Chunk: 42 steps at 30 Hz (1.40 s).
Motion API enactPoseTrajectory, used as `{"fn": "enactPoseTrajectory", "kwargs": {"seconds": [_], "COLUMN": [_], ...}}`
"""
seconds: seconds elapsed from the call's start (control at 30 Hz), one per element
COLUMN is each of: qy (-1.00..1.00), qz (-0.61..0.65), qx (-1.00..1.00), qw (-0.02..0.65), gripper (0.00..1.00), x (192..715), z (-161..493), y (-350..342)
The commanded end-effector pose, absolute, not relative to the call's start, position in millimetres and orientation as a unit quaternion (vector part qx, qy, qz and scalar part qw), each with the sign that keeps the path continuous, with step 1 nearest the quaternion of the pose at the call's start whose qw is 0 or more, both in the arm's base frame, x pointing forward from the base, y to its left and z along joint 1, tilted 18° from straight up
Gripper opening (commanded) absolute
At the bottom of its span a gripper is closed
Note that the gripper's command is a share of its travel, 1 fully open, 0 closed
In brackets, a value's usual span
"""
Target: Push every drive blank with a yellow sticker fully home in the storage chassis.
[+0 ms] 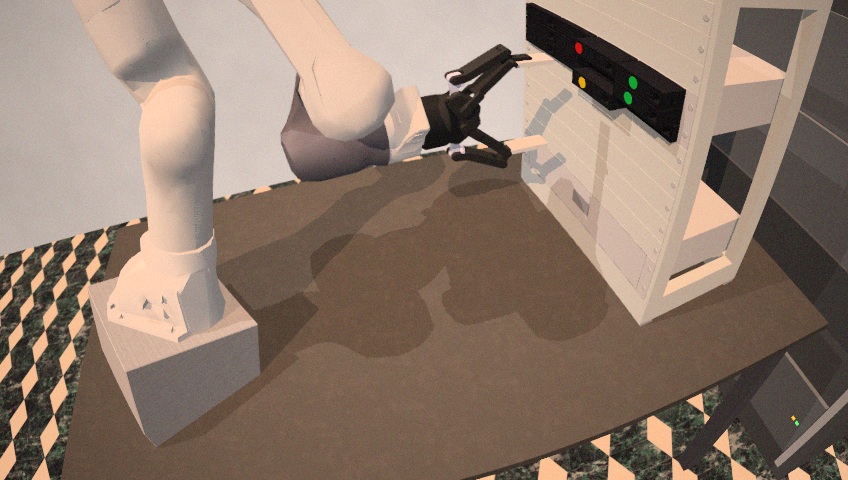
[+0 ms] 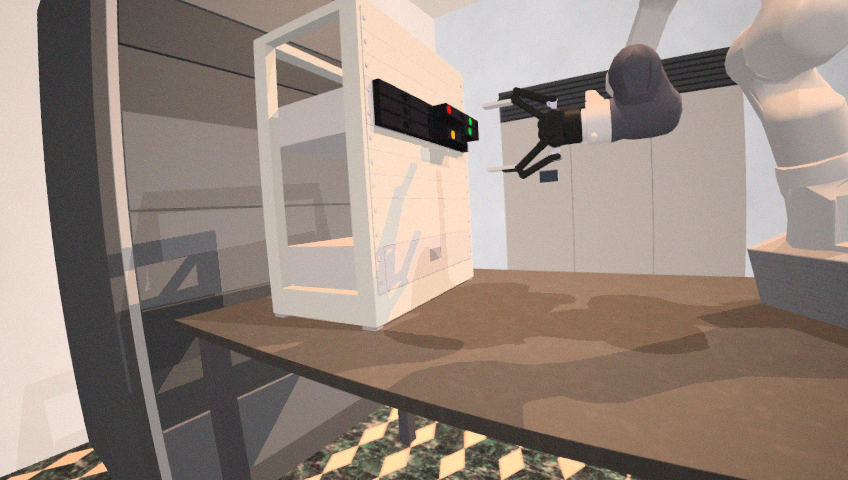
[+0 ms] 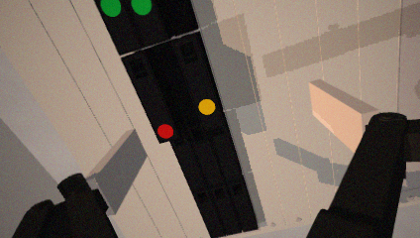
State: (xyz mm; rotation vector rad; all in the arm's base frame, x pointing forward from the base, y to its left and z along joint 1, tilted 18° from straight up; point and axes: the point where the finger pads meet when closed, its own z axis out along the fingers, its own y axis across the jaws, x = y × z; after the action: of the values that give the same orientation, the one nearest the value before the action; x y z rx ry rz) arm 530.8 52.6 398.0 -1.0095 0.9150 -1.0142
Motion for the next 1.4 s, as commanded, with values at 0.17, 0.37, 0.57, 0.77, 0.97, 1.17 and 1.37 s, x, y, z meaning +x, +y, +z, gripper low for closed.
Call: {"fn": "enactPoseTrajectory", "kwargs": {"seconds": [0.17, 0.37, 0.57, 0.77, 0.97, 1.17, 1.37], "qy": [0.405, 0.405, 0.405, 0.405, 0.405, 0.405, 0.401], "qz": [-0.452, -0.452, -0.452, -0.452, -0.452, -0.452, -0.456], "qx": [-0.445, -0.445, -0.445, -0.445, -0.445, -0.445, -0.440], "qw": [0.658, 0.658, 0.658, 0.658, 0.658, 0.658, 0.662], "gripper": [1.00, 1.00, 1.00, 1.00, 1.00, 1.00, 1.00], "x": [531.5, 531.5, 531.5, 531.5, 531.5, 531.5, 528.4], "z": [399.0, 399.0, 399.0, 399.0, 399.0, 399.0, 406.1], "y": [50.5, 50.5, 50.5, 50.5, 50.5, 50.5, 49.7]}}
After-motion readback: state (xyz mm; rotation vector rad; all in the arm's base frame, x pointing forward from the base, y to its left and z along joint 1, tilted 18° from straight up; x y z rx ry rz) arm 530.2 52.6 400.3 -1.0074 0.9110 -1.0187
